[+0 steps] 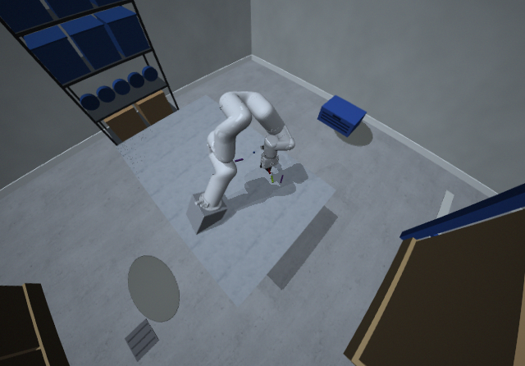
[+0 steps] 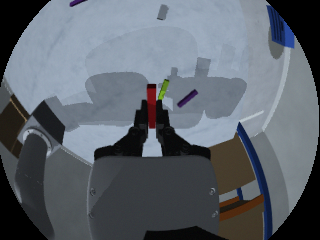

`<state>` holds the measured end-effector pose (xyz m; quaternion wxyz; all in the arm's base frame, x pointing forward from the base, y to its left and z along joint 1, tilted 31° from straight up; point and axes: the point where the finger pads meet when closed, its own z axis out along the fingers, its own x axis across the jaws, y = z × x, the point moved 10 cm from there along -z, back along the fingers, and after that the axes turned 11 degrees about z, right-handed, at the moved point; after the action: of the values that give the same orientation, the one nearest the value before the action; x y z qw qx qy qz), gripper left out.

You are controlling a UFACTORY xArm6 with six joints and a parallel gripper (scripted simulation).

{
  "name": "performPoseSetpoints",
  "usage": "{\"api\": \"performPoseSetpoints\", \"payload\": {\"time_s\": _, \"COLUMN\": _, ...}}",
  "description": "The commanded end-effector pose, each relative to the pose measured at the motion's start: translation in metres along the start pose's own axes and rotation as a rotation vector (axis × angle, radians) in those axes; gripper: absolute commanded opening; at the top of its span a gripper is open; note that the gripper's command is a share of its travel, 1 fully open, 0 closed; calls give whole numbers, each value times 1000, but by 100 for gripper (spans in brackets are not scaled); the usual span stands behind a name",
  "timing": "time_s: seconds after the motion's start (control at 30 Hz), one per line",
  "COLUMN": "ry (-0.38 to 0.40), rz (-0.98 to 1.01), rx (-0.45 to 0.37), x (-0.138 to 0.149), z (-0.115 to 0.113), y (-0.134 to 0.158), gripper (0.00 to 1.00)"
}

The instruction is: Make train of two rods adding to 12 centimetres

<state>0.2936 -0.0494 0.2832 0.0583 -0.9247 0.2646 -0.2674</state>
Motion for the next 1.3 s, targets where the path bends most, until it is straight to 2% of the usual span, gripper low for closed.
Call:
{"api": "performPoseSetpoints", "payload": {"time_s": 0.0, "ry": 4, "rz": 158, "rx": -53, "x": 22, "z": 2, "y": -28, "gripper": 4}}
{"api": "performPoseSetpoints", "payload": {"time_s": 0.27, "ry": 12, "rz": 262, "rx": -53, "x": 34, "z": 3, "y": -44, "gripper": 4}}
{"api": "performPoseSetpoints", "payload": {"time_s": 0.87, "ry": 12, "rz": 263, "rx": -53, "x": 34, "z": 5, "y": -44, "gripper": 4}}
{"api": "performPoseSetpoints", "payload": {"time_s": 1.27, "ry": 12, "rz": 264, "rx": -54, "x": 34, "z": 40, "y": -43, "gripper": 4}}
